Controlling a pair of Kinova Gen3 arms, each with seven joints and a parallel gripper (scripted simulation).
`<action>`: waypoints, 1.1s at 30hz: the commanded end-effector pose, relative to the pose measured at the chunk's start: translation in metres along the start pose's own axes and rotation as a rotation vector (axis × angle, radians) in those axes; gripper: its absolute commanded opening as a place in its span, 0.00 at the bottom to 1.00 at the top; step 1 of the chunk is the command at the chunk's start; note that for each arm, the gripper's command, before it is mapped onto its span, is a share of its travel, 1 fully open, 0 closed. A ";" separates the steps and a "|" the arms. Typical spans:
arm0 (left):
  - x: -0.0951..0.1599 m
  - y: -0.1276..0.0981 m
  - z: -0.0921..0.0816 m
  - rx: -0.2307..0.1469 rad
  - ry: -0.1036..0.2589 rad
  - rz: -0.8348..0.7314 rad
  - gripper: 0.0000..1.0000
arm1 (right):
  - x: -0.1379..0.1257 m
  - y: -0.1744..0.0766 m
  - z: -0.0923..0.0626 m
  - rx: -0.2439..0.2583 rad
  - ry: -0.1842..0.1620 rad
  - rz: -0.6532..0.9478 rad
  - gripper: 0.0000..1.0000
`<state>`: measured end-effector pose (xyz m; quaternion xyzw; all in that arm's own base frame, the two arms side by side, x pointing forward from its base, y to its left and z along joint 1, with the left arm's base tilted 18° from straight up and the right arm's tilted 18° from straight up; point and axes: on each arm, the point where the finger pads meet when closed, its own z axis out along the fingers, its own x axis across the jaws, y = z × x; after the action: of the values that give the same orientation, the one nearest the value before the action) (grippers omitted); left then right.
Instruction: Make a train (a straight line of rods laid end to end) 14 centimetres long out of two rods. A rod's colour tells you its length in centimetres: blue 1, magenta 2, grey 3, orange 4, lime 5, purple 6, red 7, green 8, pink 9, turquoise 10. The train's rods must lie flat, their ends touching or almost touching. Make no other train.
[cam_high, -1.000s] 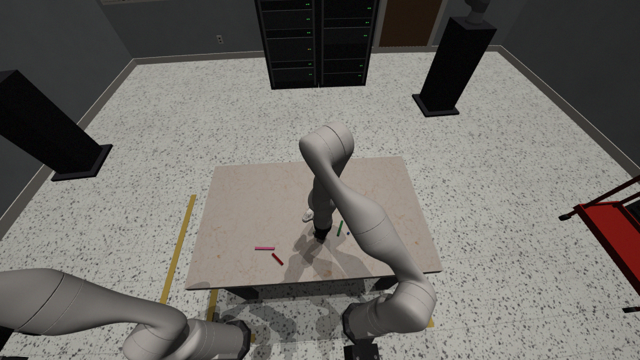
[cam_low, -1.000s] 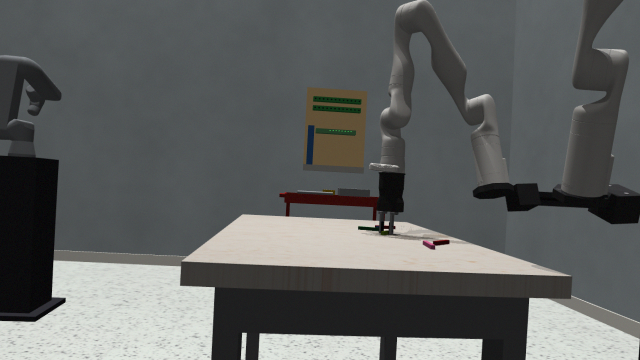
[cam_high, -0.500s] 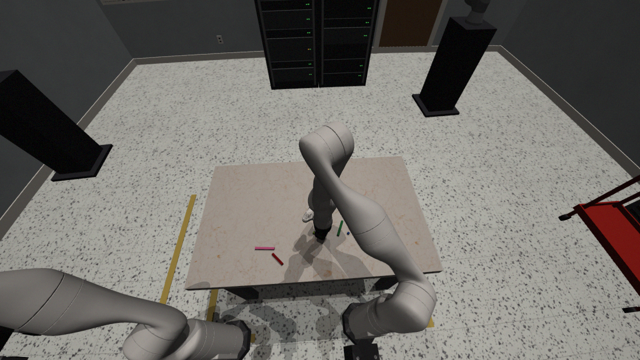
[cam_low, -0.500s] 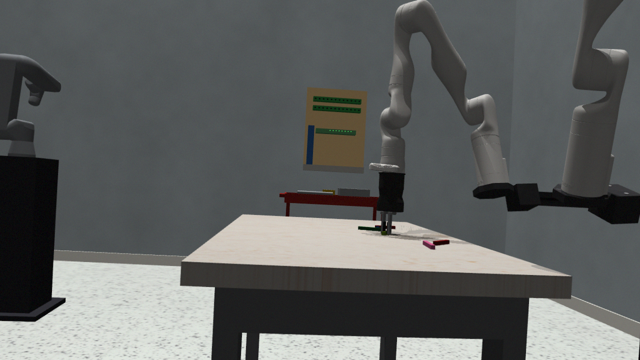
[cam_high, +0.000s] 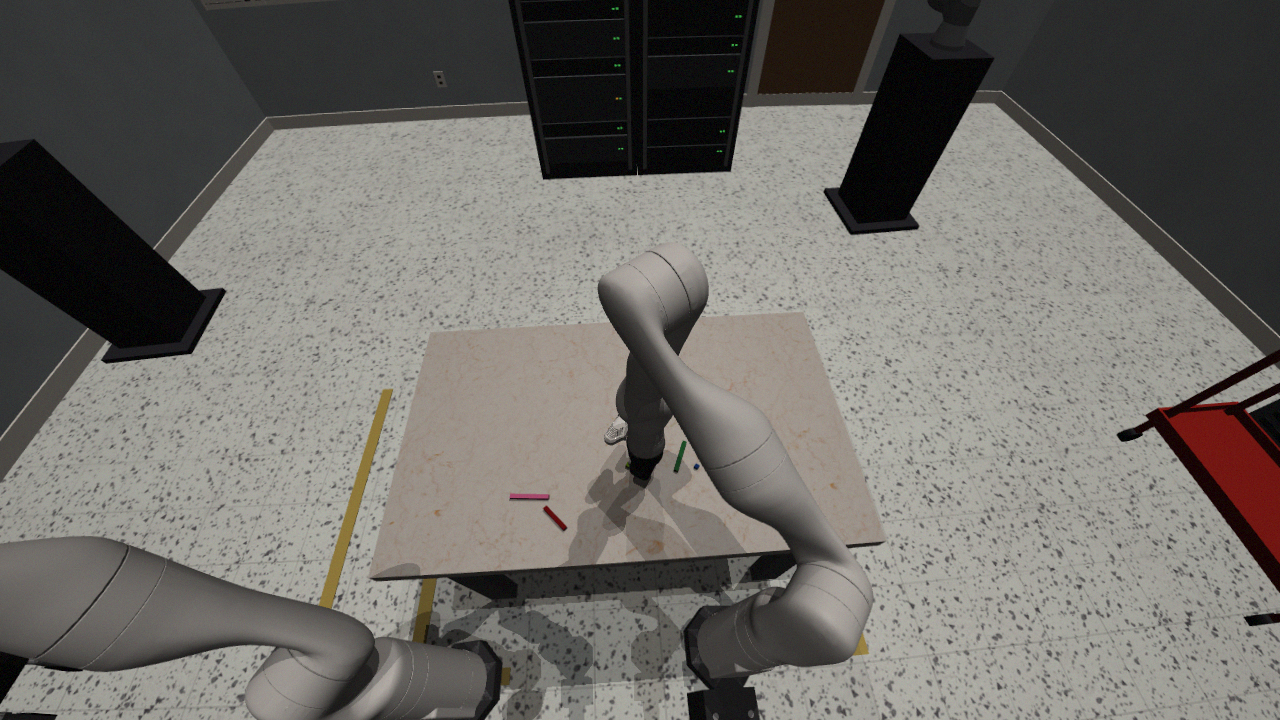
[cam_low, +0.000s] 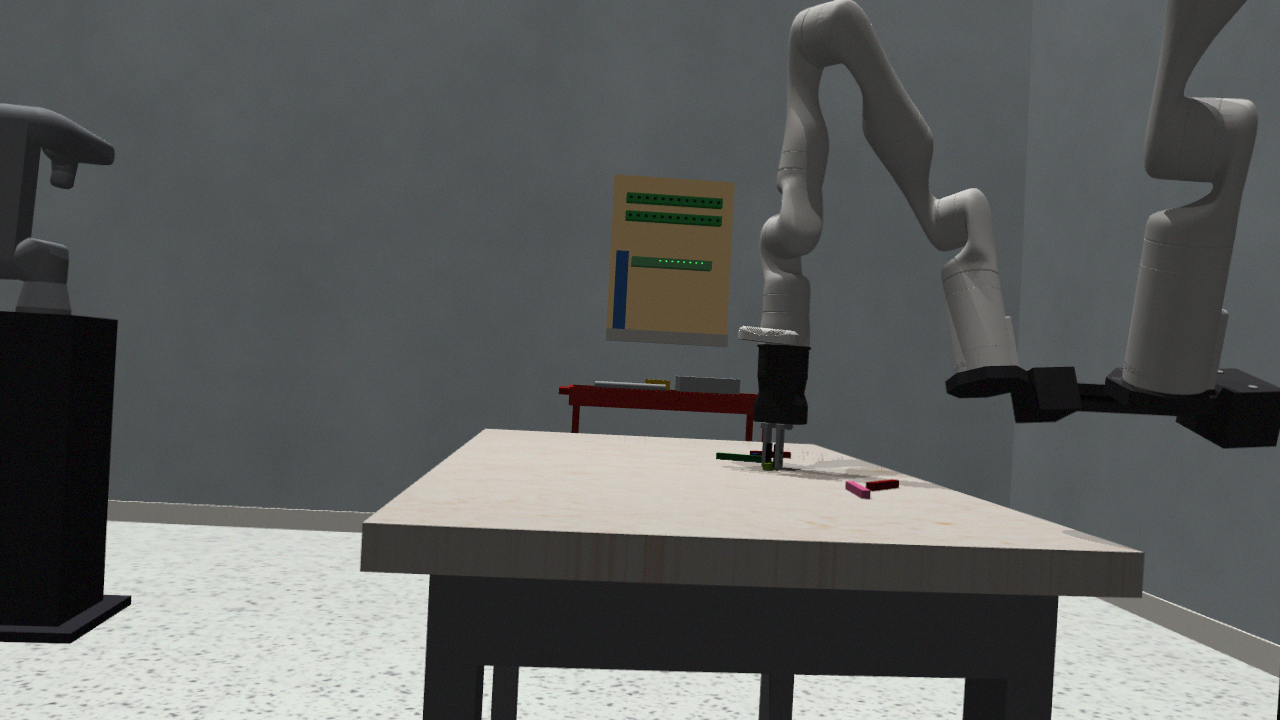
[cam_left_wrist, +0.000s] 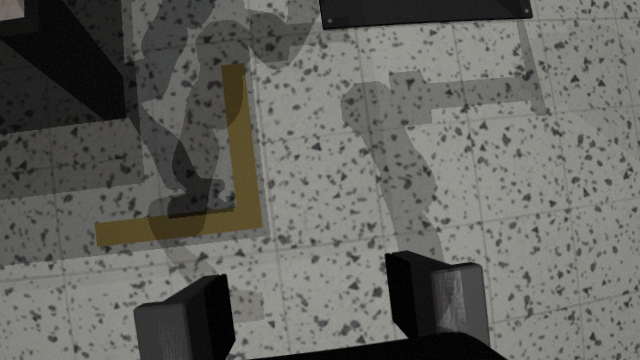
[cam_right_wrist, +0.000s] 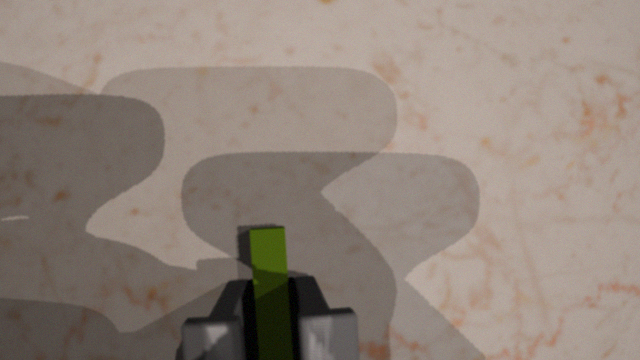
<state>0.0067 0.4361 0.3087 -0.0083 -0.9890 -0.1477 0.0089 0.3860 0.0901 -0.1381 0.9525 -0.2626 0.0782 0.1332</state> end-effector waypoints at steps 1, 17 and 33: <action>-0.001 0.001 0.000 -0.001 -0.004 0.002 1.00 | 0.001 -0.004 0.000 0.009 0.003 0.005 0.24; -0.001 0.001 0.000 -0.001 -0.004 0.002 1.00 | -0.003 0.001 -0.007 -0.004 -0.007 0.004 0.24; -0.001 0.001 0.000 -0.001 -0.004 0.002 1.00 | -0.002 -0.002 -0.093 0.000 -0.003 0.000 0.24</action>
<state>0.0067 0.4361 0.3087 -0.0083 -0.9890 -0.1477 0.0089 0.3777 0.1030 -0.0703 0.9500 -0.2690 0.0728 0.1407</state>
